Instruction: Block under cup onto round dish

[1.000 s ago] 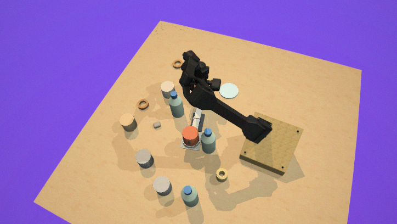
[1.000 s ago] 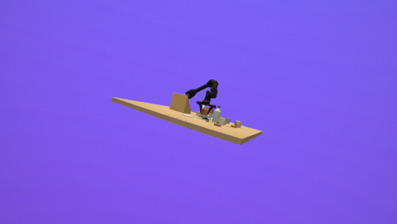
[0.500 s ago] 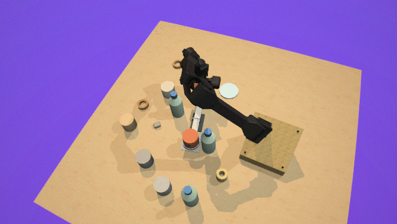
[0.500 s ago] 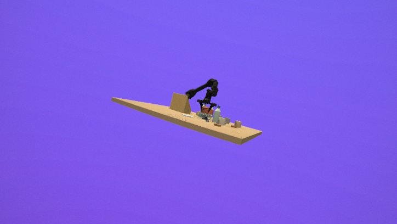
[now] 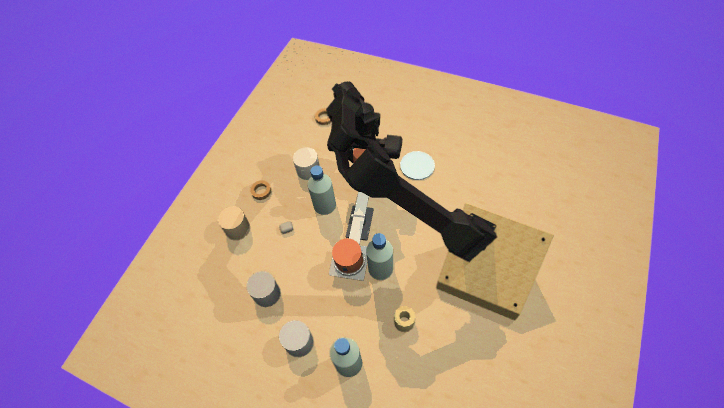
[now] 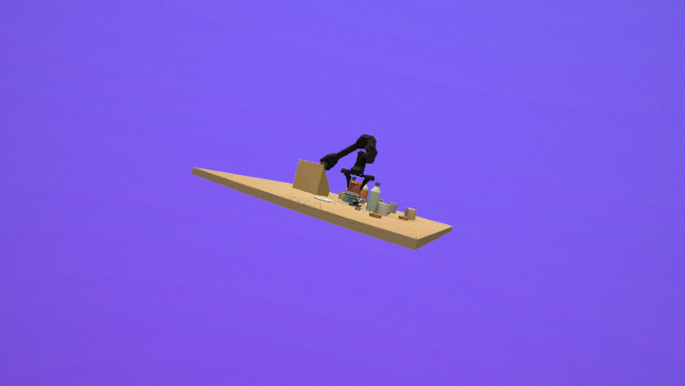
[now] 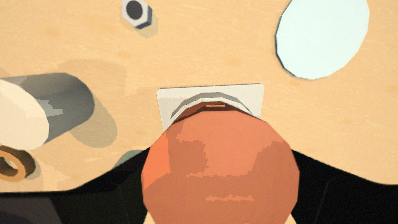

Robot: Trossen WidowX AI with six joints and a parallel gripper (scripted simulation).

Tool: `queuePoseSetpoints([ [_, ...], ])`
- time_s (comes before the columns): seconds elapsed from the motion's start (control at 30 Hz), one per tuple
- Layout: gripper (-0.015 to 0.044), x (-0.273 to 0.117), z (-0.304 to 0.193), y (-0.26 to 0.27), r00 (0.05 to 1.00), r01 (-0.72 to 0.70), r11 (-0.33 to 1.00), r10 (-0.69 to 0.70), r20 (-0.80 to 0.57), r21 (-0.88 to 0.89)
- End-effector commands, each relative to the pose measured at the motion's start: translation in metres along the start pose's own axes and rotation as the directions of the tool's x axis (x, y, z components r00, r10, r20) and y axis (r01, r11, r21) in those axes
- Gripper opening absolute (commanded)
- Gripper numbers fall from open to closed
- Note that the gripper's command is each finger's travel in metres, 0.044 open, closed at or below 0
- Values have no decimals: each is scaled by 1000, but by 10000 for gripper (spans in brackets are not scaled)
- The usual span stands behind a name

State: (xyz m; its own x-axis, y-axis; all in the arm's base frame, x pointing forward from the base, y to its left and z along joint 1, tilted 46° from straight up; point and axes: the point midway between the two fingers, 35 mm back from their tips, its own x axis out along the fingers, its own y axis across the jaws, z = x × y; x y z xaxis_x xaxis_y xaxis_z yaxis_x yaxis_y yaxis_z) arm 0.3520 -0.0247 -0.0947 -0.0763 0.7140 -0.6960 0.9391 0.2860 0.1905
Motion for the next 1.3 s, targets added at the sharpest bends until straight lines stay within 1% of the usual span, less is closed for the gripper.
queuePoseSetpoints([
  [0.0, 0, -12, 7, 3, 1000, -10, 1000, 11, 26, -11],
  [1.27, 0, -61, 4, 0, 1000, -9, 1000, 10, 26, -11],
])
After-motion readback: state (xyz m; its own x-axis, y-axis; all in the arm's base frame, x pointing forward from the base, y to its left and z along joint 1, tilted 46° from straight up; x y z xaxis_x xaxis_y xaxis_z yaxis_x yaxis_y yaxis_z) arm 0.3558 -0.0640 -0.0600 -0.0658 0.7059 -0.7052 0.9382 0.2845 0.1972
